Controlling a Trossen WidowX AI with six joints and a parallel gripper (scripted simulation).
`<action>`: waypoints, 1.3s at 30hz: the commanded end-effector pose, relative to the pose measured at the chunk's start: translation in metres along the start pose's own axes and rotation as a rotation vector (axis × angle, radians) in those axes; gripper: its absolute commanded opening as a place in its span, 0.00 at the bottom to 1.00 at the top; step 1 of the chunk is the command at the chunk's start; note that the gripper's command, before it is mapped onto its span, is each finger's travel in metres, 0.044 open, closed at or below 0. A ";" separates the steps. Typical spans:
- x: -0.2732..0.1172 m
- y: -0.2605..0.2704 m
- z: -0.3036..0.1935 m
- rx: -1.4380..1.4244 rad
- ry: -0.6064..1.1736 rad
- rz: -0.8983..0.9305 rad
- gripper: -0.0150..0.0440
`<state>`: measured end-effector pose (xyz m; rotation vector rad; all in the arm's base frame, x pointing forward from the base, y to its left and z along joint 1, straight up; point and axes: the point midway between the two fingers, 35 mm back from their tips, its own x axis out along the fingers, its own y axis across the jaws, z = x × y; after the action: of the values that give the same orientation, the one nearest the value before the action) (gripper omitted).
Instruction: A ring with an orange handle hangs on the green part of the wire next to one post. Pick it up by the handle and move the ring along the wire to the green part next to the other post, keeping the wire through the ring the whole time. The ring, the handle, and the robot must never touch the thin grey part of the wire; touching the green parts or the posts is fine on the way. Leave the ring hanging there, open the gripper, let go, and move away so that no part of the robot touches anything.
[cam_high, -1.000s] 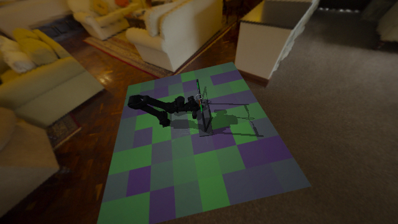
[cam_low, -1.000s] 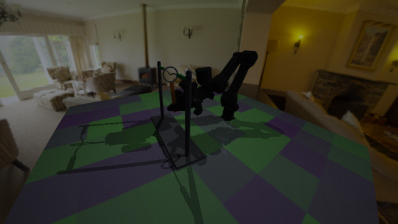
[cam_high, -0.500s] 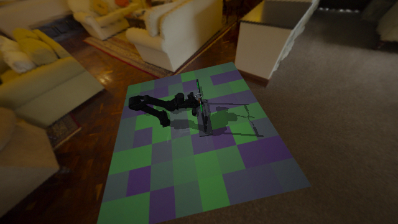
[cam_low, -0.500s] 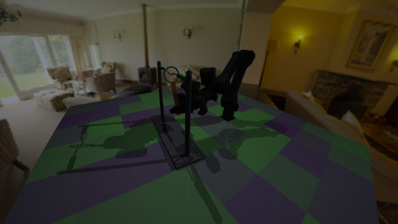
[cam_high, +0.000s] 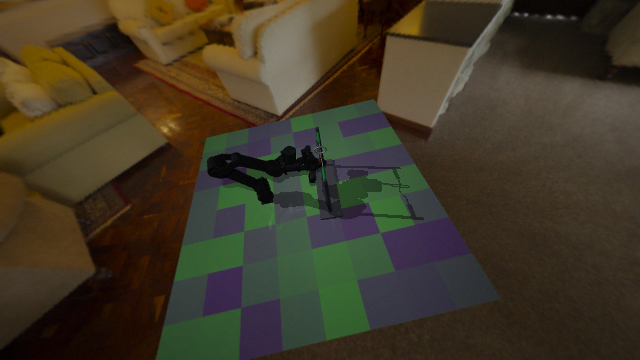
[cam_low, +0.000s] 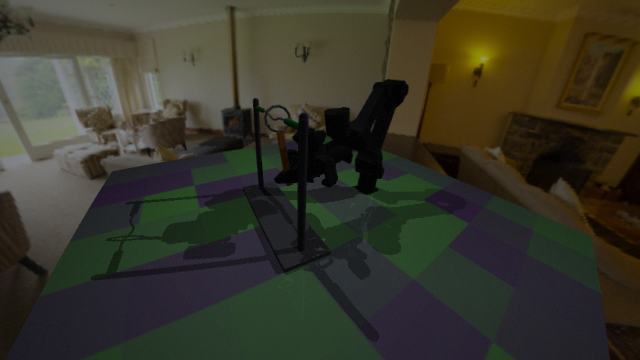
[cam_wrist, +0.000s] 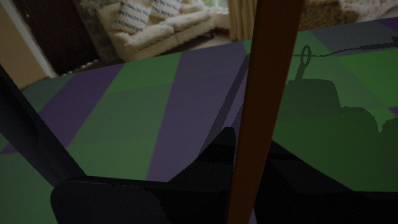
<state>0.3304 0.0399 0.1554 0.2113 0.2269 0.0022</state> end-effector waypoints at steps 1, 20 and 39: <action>0.000 0.001 0.001 -0.027 0.001 -0.004 0.00; 0.001 0.003 0.000 -0.166 0.013 -0.002 0.00; 0.002 0.017 -0.003 -0.209 0.016 0.001 0.00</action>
<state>0.3318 0.0547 0.1561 0.0099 0.2410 0.0326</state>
